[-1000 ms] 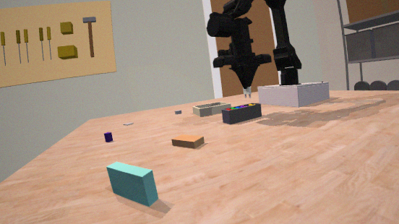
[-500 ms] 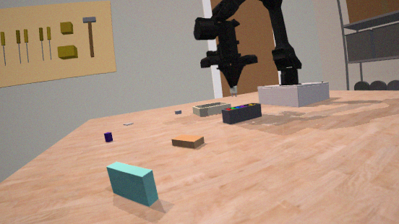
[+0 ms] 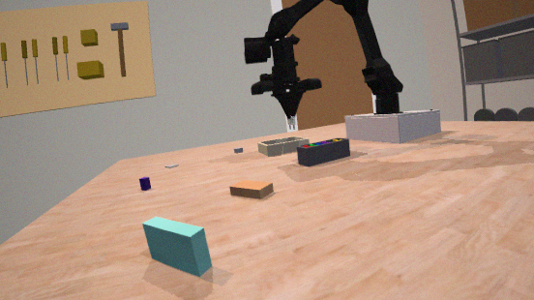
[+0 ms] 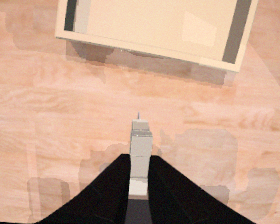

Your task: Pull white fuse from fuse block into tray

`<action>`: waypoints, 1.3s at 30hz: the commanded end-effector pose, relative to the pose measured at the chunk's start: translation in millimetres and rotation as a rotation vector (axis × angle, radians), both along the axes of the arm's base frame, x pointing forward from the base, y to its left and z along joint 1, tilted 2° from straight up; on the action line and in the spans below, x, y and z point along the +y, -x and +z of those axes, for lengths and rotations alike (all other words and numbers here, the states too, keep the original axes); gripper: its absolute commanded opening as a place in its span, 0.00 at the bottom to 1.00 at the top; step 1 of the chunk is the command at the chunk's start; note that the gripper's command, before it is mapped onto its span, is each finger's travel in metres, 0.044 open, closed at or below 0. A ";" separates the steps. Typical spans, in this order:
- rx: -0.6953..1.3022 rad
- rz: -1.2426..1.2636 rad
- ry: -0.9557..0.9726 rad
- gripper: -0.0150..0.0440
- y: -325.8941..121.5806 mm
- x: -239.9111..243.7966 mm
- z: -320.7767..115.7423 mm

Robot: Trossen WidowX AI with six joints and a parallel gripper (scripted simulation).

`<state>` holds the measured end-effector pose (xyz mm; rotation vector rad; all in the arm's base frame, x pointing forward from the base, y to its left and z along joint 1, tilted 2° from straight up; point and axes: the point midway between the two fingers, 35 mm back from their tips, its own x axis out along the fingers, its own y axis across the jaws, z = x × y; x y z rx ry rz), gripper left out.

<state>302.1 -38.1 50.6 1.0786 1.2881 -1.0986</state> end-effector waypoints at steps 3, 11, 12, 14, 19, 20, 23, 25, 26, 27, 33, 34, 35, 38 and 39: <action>0.002 0.002 0.007 0.25 -4.6 -33.8 -0.2; 0.004 0.002 0.011 0.25 -4.6 -80.8 -0.8; 0.004 0.002 0.012 0.25 -4.0 -86.8 -1.0; 0.004 0.002 0.012 0.25 -3.2 -94.7 -1.1; 0.004 0.002 0.012 0.25 -3.1 -95.7 -2.2; 0.004 0.002 0.012 0.25 -3.2 -95.8 -3.5; 0.004 0.002 0.012 0.25 -3.3 -96.0 -8.4; 0.004 0.002 0.012 0.25 -3.4 -96.1 -11.7; 0.004 0.002 0.012 0.25 -3.4 -96.1 -13.3; 0.004 0.002 0.012 0.25 -3.4 -96.2 -14.9; 0.005 0.002 0.012 0.25 -3.2 -96.3 -24.6; 0.005 0.002 0.012 0.25 -3.2 -96.4 -26.2; 0.005 0.002 0.012 0.25 -3.1 -96.4 -27.8; 0.005 0.002 0.012 0.25 -2.9 -96.4 -32.6; 0.005 0.002 0.012 0.25 -2.8 -96.4 -34.2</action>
